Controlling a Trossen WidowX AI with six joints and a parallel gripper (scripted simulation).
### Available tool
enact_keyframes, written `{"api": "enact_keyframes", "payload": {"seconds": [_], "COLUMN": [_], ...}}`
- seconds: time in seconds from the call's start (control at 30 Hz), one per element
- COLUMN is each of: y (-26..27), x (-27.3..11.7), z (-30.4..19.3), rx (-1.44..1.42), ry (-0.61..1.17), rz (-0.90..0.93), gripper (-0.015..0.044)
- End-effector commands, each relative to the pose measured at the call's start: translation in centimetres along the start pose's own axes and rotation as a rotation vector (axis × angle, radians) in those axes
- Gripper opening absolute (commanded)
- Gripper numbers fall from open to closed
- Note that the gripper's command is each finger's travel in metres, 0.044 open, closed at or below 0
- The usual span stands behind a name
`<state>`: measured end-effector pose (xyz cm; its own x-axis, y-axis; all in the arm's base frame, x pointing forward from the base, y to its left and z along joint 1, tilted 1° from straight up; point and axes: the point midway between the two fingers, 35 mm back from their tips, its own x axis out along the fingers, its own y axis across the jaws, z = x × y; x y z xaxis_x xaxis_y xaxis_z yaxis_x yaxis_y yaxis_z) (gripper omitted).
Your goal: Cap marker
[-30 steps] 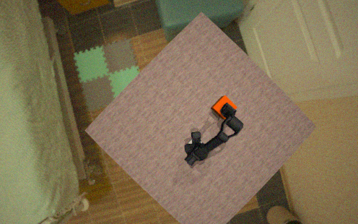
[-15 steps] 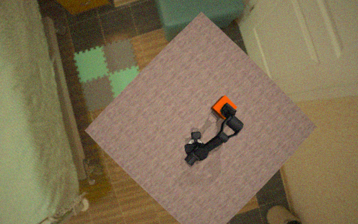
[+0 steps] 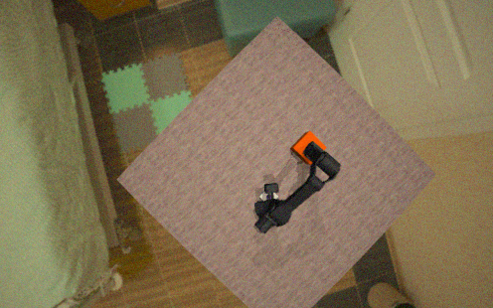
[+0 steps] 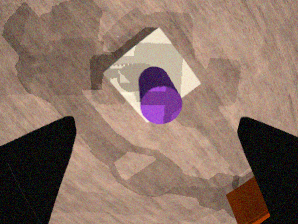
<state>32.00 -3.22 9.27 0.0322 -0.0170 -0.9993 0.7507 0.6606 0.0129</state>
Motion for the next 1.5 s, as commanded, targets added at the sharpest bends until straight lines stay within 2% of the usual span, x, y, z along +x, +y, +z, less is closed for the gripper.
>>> {"api": "enact_keyframes", "payload": {"seconds": [0.0, 0.23, 0.5, 0.97, 1.47], "y": [-0.1, -0.4, -0.4, -0.4, -0.4], "x": [-0.5, 0.4, 0.5, 0.6, 2.7], "z": [-0.2, -0.4, -0.4, -0.4, -0.4], "rx": [-0.064, -0.677, -0.694, -0.694, -0.694], "ry": [0.005, 0.006, 0.006, 0.006, 0.007], "rz": [-0.003, 0.001, 0.001, 0.001, 0.001], "gripper": [0.0387, 0.0204, 0.0000, 0.0000, 0.0000]}}
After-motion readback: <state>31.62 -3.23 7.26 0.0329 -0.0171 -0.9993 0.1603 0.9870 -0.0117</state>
